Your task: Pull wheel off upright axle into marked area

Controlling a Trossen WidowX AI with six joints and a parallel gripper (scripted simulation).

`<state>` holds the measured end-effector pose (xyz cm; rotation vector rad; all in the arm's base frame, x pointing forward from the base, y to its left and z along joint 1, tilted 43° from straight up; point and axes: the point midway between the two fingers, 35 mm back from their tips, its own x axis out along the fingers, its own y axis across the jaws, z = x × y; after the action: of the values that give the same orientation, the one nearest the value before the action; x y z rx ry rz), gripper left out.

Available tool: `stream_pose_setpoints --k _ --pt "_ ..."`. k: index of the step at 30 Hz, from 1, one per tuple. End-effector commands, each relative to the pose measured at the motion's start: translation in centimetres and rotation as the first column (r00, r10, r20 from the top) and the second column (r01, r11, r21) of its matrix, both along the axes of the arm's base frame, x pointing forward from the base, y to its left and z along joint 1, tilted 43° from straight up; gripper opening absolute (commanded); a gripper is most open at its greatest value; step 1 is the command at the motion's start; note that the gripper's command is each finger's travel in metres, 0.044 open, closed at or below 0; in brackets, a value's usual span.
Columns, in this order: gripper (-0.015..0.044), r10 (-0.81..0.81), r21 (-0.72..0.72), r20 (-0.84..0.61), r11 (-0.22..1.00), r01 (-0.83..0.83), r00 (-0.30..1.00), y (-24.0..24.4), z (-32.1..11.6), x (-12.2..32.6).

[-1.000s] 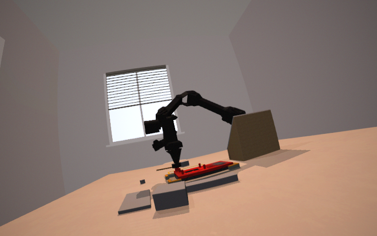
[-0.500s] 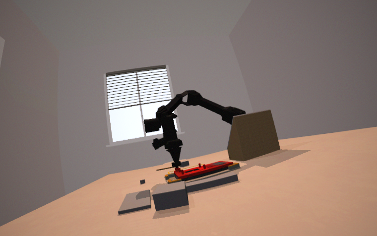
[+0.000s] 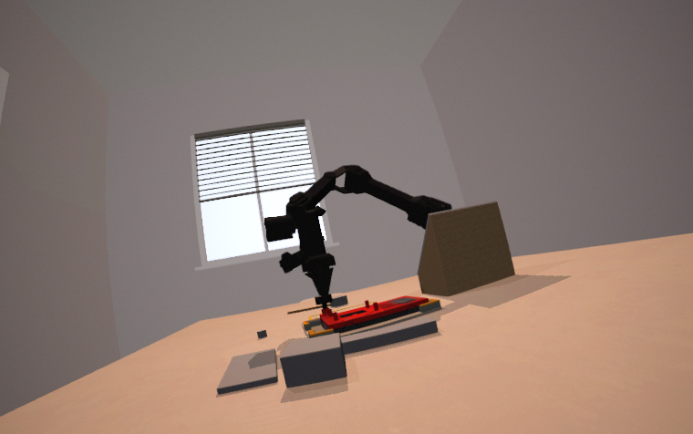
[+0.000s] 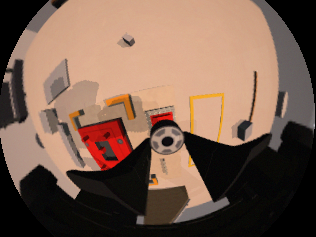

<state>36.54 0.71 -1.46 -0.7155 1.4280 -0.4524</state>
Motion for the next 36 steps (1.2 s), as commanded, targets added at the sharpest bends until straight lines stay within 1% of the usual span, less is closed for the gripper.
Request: stream_pose_setpoints --k 1,36 --pt "0.0000 0.006 0.003 0.011 1.000 -0.006 1.000 0.50 0.46 0.12" --pt "0.0000 0.010 0.002 0.012 1.000 -0.010 1.000 1.28 1.31 -0.06"
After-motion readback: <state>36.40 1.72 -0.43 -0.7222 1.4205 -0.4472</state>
